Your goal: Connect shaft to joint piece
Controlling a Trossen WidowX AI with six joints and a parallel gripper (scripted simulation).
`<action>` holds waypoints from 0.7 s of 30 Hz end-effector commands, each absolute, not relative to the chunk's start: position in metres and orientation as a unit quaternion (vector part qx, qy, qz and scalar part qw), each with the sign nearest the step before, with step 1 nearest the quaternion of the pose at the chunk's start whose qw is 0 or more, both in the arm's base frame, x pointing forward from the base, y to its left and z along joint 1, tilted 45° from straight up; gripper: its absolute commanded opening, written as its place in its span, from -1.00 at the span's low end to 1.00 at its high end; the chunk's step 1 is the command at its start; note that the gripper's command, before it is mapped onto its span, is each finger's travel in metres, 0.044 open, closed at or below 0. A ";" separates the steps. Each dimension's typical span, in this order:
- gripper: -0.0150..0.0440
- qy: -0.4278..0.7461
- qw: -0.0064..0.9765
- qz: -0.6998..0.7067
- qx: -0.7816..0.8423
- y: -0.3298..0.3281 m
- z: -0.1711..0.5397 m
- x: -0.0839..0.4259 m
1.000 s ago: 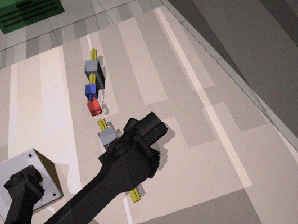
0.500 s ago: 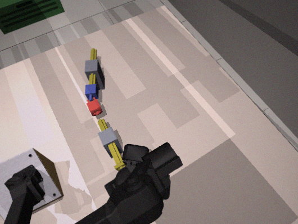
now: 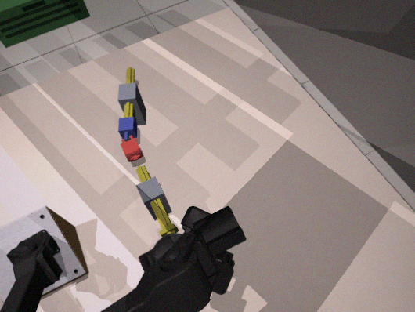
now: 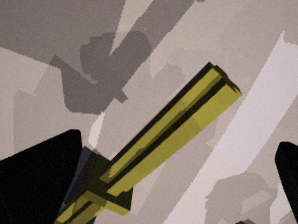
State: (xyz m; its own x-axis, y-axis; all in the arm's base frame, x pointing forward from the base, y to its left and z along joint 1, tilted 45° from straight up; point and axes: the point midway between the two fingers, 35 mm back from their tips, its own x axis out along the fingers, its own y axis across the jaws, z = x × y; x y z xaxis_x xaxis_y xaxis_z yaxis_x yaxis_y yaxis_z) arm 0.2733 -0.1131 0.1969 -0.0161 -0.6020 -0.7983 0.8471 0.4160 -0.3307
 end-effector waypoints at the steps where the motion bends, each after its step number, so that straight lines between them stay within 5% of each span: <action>1: 1.00 0.427 0.691 -0.559 0.168 -0.121 0.189 0.271; 21: 1.00 0.233 0.673 -0.633 0.305 -0.141 0.166 0.263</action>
State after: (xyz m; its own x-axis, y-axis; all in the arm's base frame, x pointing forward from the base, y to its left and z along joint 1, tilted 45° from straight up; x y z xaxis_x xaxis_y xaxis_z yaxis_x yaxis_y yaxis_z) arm 0.2639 -0.1391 0.1674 0.0892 -0.7018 -0.7067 0.9952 0.0337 0.0921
